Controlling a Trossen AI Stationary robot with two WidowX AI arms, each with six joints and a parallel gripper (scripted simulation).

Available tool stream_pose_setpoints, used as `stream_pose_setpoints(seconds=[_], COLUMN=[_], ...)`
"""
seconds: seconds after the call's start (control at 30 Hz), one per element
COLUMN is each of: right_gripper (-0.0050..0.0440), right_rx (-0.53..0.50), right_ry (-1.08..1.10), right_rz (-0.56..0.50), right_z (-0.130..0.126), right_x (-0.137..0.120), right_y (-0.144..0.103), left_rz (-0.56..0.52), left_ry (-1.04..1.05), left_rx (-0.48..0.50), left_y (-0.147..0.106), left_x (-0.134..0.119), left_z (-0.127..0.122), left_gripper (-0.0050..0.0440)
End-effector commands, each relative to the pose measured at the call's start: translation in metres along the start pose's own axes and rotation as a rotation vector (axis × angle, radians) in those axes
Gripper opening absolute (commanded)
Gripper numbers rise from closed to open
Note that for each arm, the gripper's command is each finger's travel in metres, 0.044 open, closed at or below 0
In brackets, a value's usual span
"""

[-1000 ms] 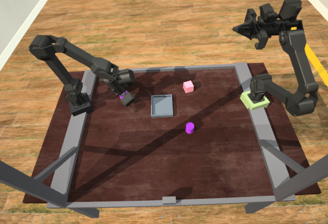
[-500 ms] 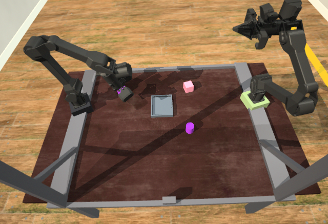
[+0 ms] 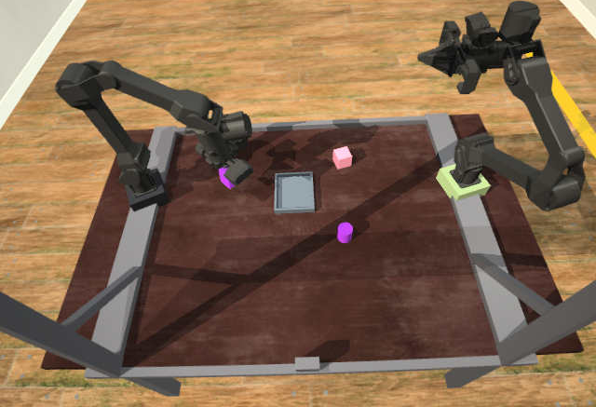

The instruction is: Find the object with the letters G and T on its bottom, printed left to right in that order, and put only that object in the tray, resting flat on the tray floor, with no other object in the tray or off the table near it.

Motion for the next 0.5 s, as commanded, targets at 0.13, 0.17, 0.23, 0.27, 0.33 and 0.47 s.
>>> stream_pose_setpoints(seconds=[0.13, 0.17, 0.23, 0.27, 0.33, 0.47], right_gripper=[-0.0050, -0.0050, -0.0050, -0.0050, -0.0050, -0.0050], right_rx=[0.000, 0.001, 0.001, 0.001, 0.001, 0.001], right_ry=[-0.005, -0.005, -0.006, -0.006, -0.006, -0.006], right_rz=[-0.005, -0.005, -0.005, -0.006, -0.006, -0.006], right_z=[-0.006, -0.006, -0.008, -0.009, -0.010, -0.011], right_x=[-0.012, -0.014, -0.017, -0.019, -0.022, -0.025], right_y=[0.007, 0.007, 0.009, 0.010, 0.012, 0.014], left_rz=[0.082, 0.095, 0.122, 0.136, 0.164, 0.193], left_ry=[-0.102, -0.116, -0.142, -0.156, -0.183, -0.209], left_rx=[-0.107, -0.119, -0.143, -0.155, -0.178, -0.201], left_y=[-0.003, -0.002, -0.002, -0.001, -0.001, 0.000], left_x=[0.020, 0.022, 0.026, 0.028, 0.032, 0.036], left_z=[-0.018, -0.020, -0.024, -0.026, -0.030, -0.034], left_gripper=[0.0171, 0.0171, 0.0171, 0.0171, 0.0171, 0.0171])
Point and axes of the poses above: on each arm, the point midway between the two fingers, 35 mm back from their tips, its own y axis out along the fingers, its own z axis across the jaws, x = y × z, the point moved 8 cm from there along -y, back along the fingers, and after that the axes turned 15 degrees about y, right-handed, at the moved point
